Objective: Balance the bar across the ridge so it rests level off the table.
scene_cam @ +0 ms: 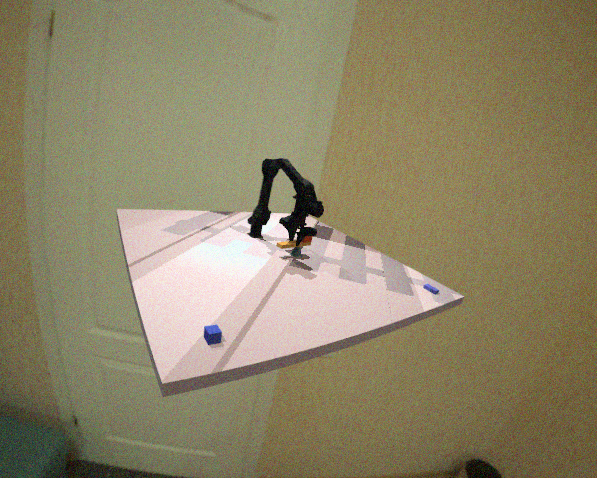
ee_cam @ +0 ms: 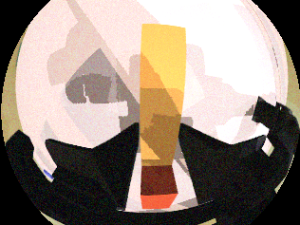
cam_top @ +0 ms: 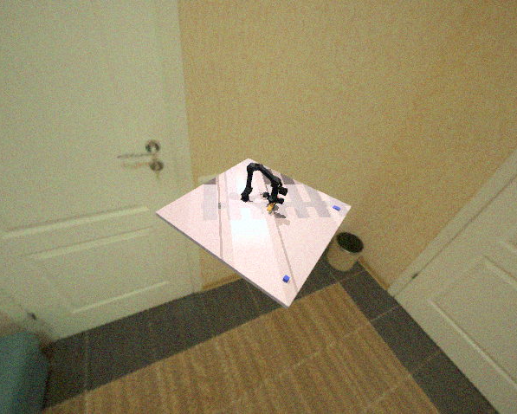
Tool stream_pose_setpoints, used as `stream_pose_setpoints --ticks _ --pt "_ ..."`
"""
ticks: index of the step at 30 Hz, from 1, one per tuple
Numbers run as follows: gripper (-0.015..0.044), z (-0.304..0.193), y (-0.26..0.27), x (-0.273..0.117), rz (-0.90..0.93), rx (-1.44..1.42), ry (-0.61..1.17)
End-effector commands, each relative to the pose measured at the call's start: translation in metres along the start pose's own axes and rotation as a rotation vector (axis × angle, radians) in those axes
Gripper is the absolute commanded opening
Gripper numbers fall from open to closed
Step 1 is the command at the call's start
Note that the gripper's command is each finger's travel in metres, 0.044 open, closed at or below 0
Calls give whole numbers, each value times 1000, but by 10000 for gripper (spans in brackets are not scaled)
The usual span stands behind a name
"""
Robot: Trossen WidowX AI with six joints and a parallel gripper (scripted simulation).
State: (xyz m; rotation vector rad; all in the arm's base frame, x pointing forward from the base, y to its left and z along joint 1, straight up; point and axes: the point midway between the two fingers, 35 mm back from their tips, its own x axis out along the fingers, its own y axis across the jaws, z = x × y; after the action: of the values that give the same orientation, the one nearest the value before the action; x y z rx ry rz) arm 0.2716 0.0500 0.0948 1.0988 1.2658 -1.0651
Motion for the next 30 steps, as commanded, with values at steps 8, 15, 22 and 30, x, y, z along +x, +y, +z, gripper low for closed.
stream_pose_setpoints --ticks 8,15,22,30 --pt "185 0 0 0 -1 0 0" --pt "342 0 0 0 -1 0 0" --pt "440 0 0 -2 -1 0 0" --pt "440 0 2 -92 0 0 0"
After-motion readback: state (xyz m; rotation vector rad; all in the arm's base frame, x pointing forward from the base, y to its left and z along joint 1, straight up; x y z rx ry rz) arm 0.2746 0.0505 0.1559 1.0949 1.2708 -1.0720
